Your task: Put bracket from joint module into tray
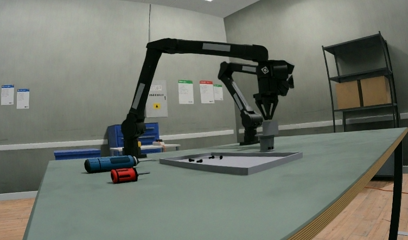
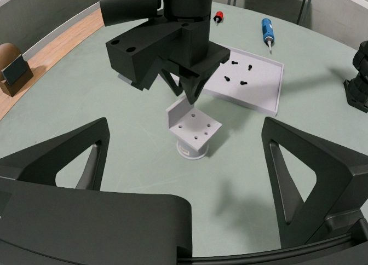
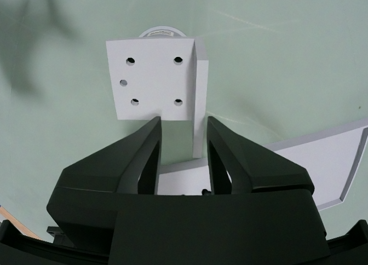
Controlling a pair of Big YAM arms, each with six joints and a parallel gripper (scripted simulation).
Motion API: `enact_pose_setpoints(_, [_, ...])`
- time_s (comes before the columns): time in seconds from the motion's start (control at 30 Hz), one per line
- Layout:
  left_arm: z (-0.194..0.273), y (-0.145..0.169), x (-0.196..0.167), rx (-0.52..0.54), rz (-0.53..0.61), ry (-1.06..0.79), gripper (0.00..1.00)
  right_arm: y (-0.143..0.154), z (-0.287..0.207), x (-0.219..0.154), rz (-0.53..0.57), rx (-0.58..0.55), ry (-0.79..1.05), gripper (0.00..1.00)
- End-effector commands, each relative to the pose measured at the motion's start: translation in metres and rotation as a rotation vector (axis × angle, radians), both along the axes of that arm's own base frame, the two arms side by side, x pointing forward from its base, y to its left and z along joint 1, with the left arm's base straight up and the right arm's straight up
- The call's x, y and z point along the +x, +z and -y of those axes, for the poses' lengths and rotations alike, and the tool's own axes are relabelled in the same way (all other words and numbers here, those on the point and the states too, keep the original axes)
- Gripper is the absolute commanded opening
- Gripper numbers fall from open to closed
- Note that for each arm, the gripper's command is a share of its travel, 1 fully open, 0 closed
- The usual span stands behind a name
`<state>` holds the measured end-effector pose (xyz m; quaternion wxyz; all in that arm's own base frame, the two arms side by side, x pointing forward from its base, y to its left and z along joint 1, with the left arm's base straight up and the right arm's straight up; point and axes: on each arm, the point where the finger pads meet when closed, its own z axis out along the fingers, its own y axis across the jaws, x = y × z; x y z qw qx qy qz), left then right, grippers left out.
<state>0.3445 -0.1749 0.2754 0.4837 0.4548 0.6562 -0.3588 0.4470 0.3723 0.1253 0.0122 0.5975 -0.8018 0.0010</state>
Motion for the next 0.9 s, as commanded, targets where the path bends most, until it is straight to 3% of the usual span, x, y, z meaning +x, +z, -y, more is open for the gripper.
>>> enact_pose_setpoints(0.0, [0.000,0.025,0.008,-0.006,0.081,-0.004,1.00,-0.012,0.003,0.031,0.027,0.022,-0.009,0.29])
enact_pose_setpoints(0.1, [0.000,0.025,0.008,-0.006,0.081,-0.004,1.00,-0.040,0.003,0.018,0.006,0.006,-0.009,0.29])
enact_pose_setpoints(0.33, [0.000,0.025,0.008,-0.006,0.081,-0.004,1.00,-0.030,0.005,0.008,0.026,0.022,-0.017,0.28])
enact_pose_setpoints(0.47, [0.000,0.025,0.008,-0.006,0.081,-0.004,1.00,-0.029,-0.002,0.028,0.037,0.030,-0.019,0.19])
enact_pose_setpoints(0.77, [0.000,0.025,0.008,-0.006,0.081,-0.004,1.00,-0.022,-0.001,0.027,0.044,0.037,-0.019,0.00])
enact_pose_setpoints(0.87, [0.000,0.025,0.008,-0.006,0.081,-0.004,1.00,-0.021,-0.004,0.025,0.045,0.038,-0.014,0.00])
